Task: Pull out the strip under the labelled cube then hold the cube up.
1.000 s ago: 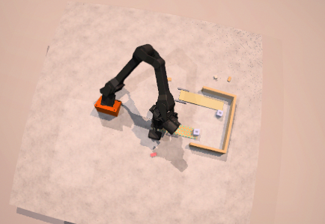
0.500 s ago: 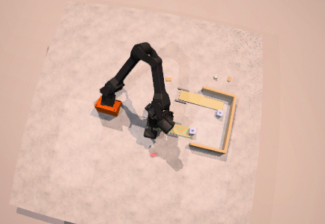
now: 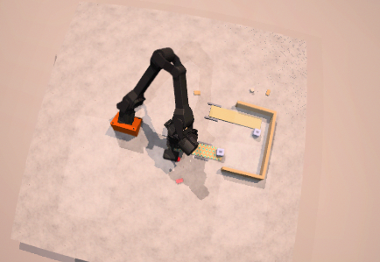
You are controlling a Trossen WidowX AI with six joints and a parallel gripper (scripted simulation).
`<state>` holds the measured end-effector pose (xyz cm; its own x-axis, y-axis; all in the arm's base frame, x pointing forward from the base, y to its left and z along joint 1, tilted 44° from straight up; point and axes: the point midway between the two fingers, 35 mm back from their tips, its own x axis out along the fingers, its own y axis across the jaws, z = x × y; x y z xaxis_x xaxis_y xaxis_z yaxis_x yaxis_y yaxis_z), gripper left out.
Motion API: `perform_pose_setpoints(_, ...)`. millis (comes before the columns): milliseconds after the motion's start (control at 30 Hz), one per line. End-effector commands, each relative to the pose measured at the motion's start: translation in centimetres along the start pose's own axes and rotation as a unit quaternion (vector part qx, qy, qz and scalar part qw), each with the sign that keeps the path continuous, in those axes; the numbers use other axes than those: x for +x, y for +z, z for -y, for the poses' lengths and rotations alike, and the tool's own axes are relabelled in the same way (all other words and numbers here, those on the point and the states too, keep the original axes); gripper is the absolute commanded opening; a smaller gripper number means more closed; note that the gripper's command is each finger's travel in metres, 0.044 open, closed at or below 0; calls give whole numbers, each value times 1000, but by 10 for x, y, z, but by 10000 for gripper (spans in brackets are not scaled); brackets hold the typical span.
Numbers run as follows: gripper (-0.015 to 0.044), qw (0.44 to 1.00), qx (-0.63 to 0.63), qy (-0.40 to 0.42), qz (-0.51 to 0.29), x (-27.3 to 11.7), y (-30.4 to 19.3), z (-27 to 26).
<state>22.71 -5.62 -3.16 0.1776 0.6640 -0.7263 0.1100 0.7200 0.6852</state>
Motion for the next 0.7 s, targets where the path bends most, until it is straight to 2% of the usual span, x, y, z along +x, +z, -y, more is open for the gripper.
perform_pose_setpoints(0, 0, 1000, 2, 1, -12, 4, -13, -2)
perform_pose_setpoints(667, 0, 1000, 2, 1, -13, 4, -31, -2)
